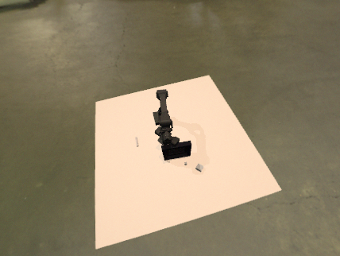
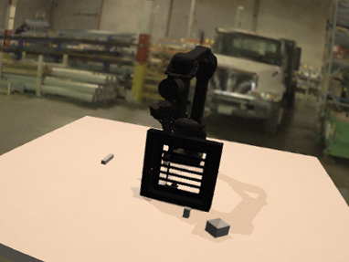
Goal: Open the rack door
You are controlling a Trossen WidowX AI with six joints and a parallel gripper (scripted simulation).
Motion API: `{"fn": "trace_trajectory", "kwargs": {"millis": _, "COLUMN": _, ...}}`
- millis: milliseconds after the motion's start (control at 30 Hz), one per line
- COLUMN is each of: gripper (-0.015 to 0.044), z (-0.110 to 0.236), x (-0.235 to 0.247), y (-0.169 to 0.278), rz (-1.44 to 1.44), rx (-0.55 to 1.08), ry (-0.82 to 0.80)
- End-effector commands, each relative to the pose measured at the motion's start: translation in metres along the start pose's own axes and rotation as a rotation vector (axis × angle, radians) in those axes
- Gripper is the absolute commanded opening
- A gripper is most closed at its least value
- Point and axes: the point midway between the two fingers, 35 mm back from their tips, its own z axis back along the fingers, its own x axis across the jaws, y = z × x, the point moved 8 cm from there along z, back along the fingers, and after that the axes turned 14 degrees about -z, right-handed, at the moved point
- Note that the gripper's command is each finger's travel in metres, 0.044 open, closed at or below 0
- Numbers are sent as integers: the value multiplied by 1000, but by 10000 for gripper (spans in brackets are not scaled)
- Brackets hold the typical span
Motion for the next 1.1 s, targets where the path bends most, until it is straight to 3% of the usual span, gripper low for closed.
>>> {"fn": "trace_trajectory", "kwargs": {"millis": 0, "gripper": 284, "z": 0, "x": 1, "y": 0, "rz": 248, "rx": 4, "ry": -5}}
{"fn": "trace_trajectory", "kwargs": {"millis": 1067, "gripper": 284, "z": 0, "x": 1, "y": 0, "rz": 1833, "rx": -1, "ry": -7}}
